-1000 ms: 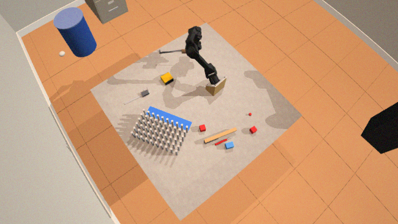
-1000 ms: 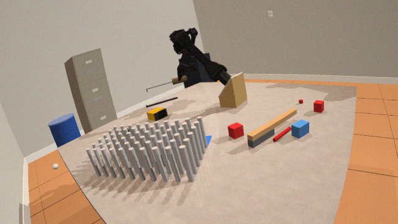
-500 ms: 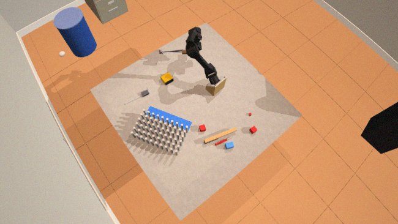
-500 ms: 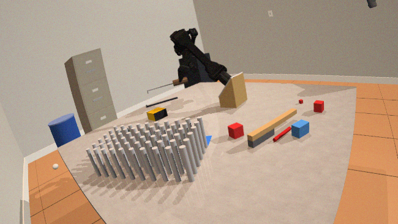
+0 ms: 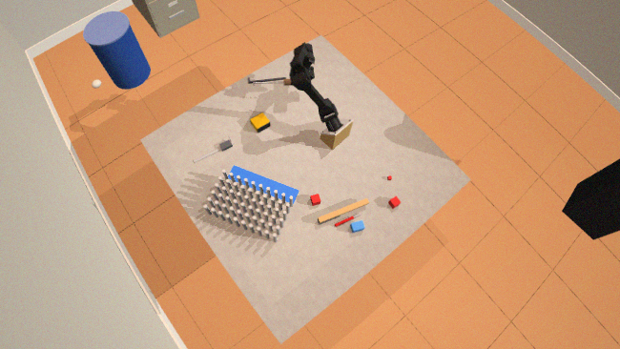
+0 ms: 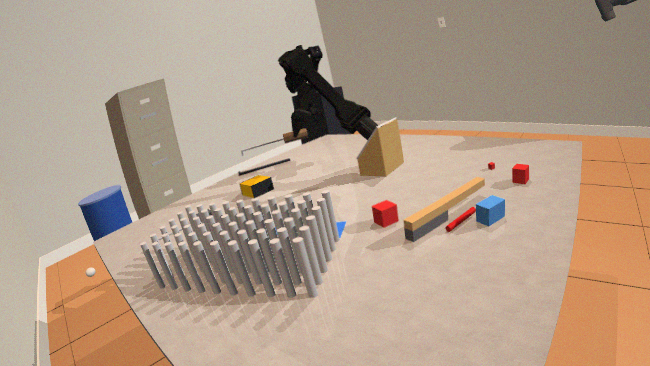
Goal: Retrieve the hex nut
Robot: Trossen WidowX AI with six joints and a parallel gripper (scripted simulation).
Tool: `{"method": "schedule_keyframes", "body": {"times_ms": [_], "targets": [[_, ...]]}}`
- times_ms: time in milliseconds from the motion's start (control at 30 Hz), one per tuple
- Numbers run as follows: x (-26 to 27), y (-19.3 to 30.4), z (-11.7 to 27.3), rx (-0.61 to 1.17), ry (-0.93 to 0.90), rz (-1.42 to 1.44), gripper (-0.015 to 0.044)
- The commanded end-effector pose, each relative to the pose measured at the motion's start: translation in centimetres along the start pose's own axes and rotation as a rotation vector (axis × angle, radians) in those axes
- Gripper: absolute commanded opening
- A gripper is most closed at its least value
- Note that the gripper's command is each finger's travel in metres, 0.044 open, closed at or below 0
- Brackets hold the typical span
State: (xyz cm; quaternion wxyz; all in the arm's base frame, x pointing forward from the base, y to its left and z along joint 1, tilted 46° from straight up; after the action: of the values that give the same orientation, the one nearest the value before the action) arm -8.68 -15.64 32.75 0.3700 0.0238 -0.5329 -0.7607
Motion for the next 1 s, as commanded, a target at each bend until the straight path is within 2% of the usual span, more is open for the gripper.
{"method": "schedule_keyframes", "body": {"times_ms": [0, 967], "targets": [[0.1, -0.2, -0.3, -0.001, 0.002, -0.004, 0.0000], [0.6, -1.2, -1.9, -0.005, 0.004, -0.002, 0.0000]]}}
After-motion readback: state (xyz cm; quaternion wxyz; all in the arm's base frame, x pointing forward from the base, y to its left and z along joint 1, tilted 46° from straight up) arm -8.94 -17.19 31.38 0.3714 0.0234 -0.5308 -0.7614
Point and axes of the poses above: the point midway between the two fingers, 35 mm back from their tips, its own z axis back along the fingers, its own x axis across the jaws, y = z × x, the point moved 9 cm from there along z, back along the fingers, and after that the axes turned 6 degrees about -z, right-handed, at the moved point
